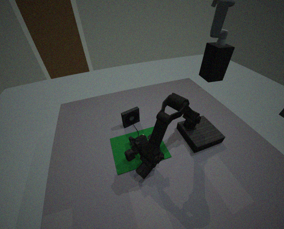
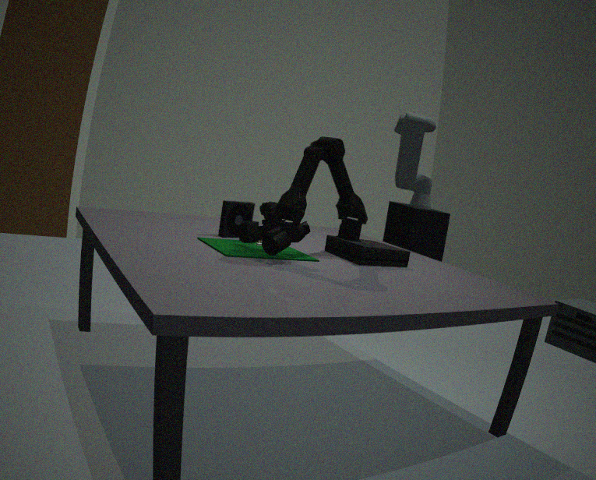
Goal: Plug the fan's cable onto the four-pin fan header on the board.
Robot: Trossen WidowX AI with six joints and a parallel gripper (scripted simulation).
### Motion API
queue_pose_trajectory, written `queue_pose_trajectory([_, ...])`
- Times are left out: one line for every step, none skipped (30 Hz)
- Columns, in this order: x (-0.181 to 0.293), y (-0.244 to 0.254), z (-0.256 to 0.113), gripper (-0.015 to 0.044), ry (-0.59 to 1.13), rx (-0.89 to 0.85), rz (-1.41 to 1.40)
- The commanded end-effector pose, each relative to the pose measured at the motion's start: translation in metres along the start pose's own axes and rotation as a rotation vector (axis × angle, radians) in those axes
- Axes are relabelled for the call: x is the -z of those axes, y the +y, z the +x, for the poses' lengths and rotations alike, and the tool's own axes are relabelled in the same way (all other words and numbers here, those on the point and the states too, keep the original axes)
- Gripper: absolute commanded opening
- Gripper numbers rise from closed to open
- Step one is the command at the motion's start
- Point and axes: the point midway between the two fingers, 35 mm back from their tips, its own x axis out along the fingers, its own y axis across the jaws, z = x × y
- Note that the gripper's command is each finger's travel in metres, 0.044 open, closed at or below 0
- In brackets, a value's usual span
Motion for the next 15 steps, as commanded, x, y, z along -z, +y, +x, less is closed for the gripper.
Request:
queue_pose_trajectory([0.0045, -0.0002, 0.0011, 0.0000, -0.001, 0.000, -0.006])
queue_pose_trajectory([0.0053, -0.0002, 0.0012, 0.0000, -0.001, 0.000, -0.006])
queue_pose_trajectory([0.0061, -0.0003, 0.0014, 0.0000, -0.001, 0.000, -0.006])
queue_pose_trajectory([0.0069, -0.0003, 0.0016, 0.0000, -0.001, 0.000, -0.006])
queue_pose_trajectory([0.0077, -0.0003, 0.0017, 0.0000, -0.001, 0.000, -0.006])
queue_pose_trajectory([0.0085, -0.0003, 0.0019, 0.0000, -0.001, 0.000, -0.006])
queue_pose_trajectory([0.0093, -0.0003, 0.0020, 0.0000, -0.001, 0.000, -0.006])
queue_pose_trajectory([0.0101, -0.0003, 0.0022, 0.0000, -0.001, 0.000, -0.006])
queue_pose_trajectory([0.0109, -0.0003, 0.0023, 0.0000, -0.001, 0.000, -0.006])
queue_pose_trajectory([0.0118, -0.0003, 0.0025, 0.0000, -0.001, 0.000, -0.006])
queue_pose_trajectory([0.0125, -0.0003, 0.0026, 0.0000, -0.001, 0.000, -0.006])
queue_pose_trajectory([0.0133, -0.0003, 0.0028, 0.0000, -0.001, 0.000, -0.006])
queue_pose_trajectory([0.0141, -0.0003, 0.0030, 0.0000, -0.001, 0.000, -0.007])
queue_pose_trajectory([0.0104, -0.0002, 0.0021, 0.0000, 0.000, 0.000, -0.001])
queue_pose_trajectory([0.0104, -0.0002, 0.0021, 0.0000, 0.000, 0.000, -0.001])
